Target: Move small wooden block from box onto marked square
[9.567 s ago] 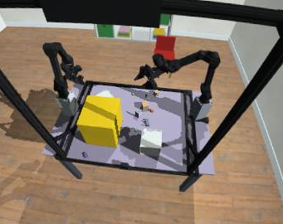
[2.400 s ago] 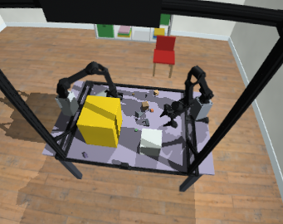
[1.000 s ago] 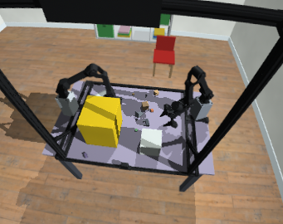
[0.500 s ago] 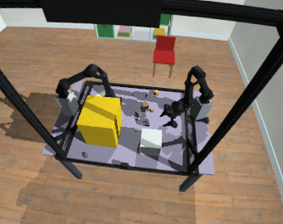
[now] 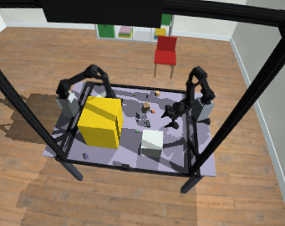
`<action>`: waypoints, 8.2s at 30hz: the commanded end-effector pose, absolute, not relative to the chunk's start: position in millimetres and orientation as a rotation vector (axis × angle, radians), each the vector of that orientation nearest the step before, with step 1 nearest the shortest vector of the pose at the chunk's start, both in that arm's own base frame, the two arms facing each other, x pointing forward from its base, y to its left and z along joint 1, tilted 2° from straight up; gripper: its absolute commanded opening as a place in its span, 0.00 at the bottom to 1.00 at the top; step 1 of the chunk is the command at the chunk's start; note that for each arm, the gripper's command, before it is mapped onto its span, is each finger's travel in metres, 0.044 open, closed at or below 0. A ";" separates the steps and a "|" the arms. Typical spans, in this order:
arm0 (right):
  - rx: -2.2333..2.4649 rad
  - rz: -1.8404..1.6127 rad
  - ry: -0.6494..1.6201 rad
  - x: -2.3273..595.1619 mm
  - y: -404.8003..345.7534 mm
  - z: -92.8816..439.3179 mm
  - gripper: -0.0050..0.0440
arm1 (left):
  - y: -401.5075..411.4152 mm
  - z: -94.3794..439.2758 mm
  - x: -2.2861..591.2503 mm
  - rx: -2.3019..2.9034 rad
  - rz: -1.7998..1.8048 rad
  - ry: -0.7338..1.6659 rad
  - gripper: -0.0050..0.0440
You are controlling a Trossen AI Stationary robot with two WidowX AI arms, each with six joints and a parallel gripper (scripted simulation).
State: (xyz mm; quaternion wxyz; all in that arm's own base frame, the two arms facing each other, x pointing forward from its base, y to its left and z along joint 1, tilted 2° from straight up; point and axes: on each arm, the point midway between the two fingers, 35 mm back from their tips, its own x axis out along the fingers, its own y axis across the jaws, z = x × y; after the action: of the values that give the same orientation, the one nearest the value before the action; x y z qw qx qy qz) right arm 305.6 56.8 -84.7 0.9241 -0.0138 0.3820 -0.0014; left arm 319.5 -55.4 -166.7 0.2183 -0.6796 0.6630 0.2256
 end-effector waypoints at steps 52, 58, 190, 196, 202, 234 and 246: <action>-0.025 -0.010 0.782 305.6 56.1 -84.3 0.92 | 75.7 -150.8 314.0 -1.885 0.618 1.829 0.10; -0.025 -0.010 0.782 305.6 56.1 -84.3 0.92 | 76.4 -137.1 315.0 -1.885 0.618 1.830 0.10; -0.025 -0.010 0.782 305.6 56.1 -84.3 0.92 | 197.7 -86.8 233.3 -2.955 1.014 -1.035 0.10; -0.025 -0.010 0.782 305.6 56.1 -84.3 0.92 | 197.8 -80.6 228.0 -2.996 0.962 -1.118 0.10; -0.025 -0.010 0.782 305.6 56.1 -84.3 0.92 | 198.1 -83.2 228.3 -2.996 0.969 -1.117 0.10; -0.025 -0.010 0.782 305.6 56.1 -84.3 0.92 | 201.7 -152.9 230.4 -2.979 1.134 -1.110 0.10; -0.025 -0.010 0.782 305.6 56.1 -84.3 0.92 | 202.5 -161.7 231.0 -2.974 1.149 -1.108 0.15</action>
State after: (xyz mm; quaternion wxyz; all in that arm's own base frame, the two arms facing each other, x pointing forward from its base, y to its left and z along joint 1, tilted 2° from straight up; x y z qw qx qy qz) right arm 305.5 56.8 -84.6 0.9241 -0.0136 0.3818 -0.0015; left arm 231.0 202.5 -162.0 -0.1167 -0.8751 -0.3260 0.3380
